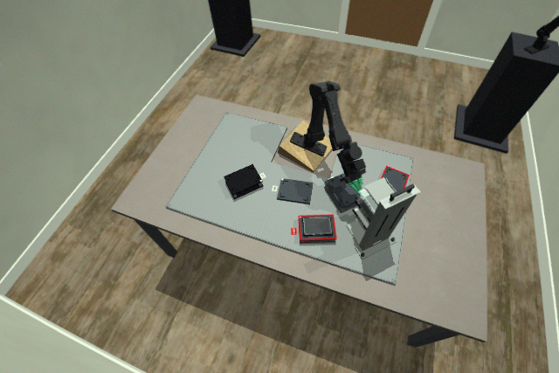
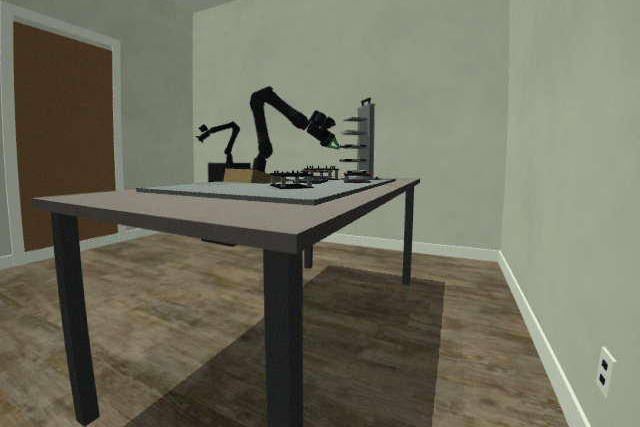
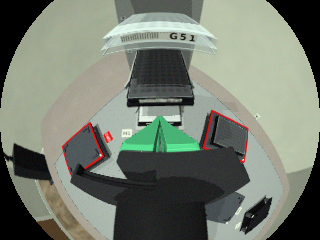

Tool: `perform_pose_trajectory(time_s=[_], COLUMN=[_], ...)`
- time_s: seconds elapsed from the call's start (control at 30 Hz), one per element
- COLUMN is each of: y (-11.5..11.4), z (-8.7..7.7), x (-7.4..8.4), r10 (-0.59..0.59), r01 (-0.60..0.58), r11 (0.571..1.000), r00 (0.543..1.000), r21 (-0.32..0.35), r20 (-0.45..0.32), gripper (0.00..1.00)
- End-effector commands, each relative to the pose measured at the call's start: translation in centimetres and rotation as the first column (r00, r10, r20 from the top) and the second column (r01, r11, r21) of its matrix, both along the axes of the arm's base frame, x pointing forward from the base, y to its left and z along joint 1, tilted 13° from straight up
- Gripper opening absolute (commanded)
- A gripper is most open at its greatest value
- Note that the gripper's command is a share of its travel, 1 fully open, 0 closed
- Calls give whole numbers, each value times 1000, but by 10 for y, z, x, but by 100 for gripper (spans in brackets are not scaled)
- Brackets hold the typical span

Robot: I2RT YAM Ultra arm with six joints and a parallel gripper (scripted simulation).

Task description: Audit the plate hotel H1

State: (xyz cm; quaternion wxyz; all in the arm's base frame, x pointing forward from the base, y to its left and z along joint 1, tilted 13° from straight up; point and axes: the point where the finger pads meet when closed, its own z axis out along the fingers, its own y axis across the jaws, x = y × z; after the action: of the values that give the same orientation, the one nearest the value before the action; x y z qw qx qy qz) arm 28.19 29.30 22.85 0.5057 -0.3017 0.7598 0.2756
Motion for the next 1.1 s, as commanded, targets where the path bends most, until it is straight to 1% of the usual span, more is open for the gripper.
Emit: perform_pose_trajectory(time_s=[0.0,0.1,0.13,0.27,0.3,0.37,0.4,0.5,0.53,0.57,0.6,0.63,0.7,0.77,0.83,0.87,0.93,1.03,1.07], y=[-8,-13,-13,-16,-14,-19,-21,-24,-25,-26,-28,-29,-31,-33,-33,-32,-37,-40,-41], z=[14,8,10,8,28,7,5,4,10,10,4,3,6,3,3,22,0,-1,4], x=[-3,-7,-8,-10,-8,-13,-15,-18,-18,-19,-21,-23,-24,-27,-27,-25,-31,-34,-34], r10=[-7,-6,-6,-6,-8,-6,-5,-6,-6,-6,-5,-5,-5,-5,-5,-8,-5,-5,-5], r01=[6,6,6,6,6,5,5,6,6,5,5,4,4,5,5,6,5,4,4], r11=[1000,1000,1000,1000,999,1000,1000,1000,1000,1000,1000,1000,1000,1000,1000,999,1000,1000,1000], r00=[1000,1000,1000,1000,999,1000,1000,1000,1000,1000,1000,1000,1000,1000,1000,999,1000,1000,1000], r21=[25,16,19,16,45,18,15,15,23,23,16,15,20,17,17,43,15,15,22], r20=[27,18,23,20,52,22,19,19,28,28,20,19,25,21,21,50,18,18,26], gripper=[0,0,0,0,0,0,0,0,0,0,0,0,0,0,0,0,0,0,0])
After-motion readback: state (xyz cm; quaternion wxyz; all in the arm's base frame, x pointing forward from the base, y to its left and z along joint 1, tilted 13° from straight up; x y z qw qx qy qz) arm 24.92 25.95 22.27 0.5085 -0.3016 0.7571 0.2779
